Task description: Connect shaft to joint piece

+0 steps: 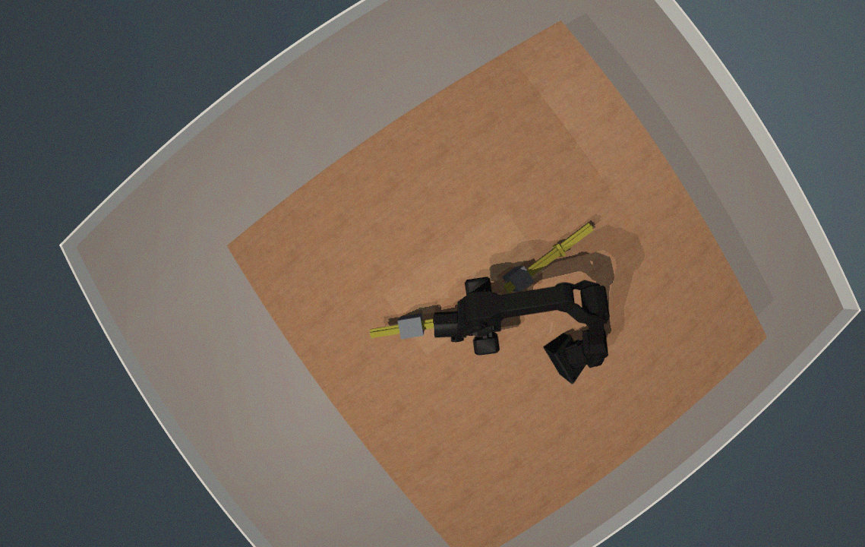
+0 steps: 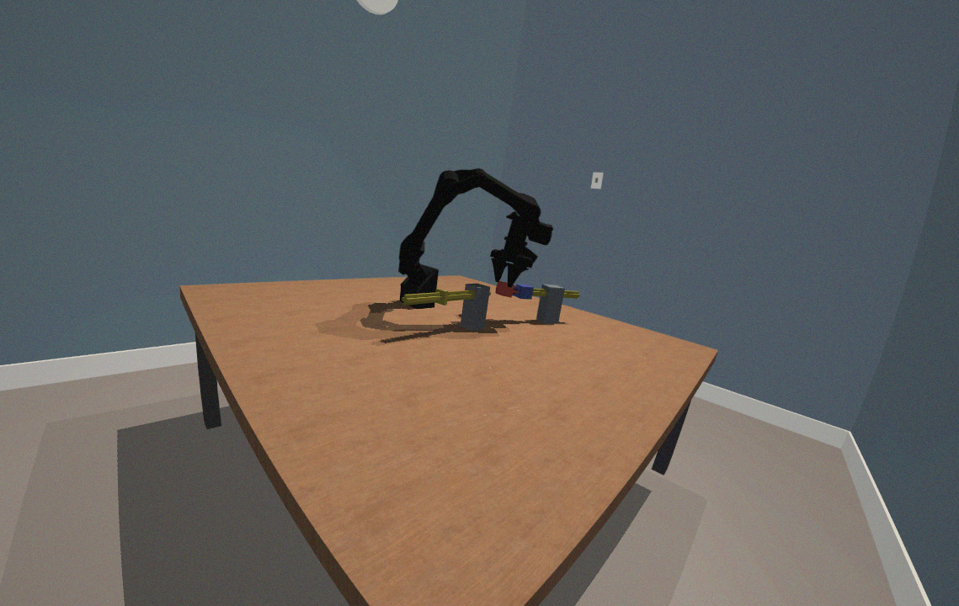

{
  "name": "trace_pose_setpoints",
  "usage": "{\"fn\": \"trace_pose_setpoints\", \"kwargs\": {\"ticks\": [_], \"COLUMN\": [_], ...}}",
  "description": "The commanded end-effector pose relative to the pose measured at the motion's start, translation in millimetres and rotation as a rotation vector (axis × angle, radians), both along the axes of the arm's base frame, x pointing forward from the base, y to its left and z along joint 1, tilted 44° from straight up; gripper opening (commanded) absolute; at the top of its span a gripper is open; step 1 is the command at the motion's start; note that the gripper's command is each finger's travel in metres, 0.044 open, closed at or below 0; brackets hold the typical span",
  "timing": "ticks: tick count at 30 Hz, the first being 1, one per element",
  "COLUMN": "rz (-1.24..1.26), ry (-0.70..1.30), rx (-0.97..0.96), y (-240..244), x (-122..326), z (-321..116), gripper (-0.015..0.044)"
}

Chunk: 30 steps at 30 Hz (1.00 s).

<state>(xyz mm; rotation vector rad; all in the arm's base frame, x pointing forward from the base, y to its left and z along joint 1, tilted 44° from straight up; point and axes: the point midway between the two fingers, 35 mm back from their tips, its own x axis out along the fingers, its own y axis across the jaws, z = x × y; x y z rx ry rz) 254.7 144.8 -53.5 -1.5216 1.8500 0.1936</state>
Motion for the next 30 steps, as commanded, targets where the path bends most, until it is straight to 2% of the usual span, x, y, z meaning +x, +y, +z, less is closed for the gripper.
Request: {"fn": "trace_pose_setpoints", "kwargs": {"ticks": [1, 20, 30], "rz": [-0.085, -0.489, -0.534], "ry": [-0.126, -0.596, -0.644], "rx": [0.04, 0.159, 0.157], "y": [16.2, 68.3, 62.0], "x": [2.7, -4.6, -5.8], "z": [17.2, 84.2, 87.9], "gripper": [0.044, 0.044, 0.044]}}
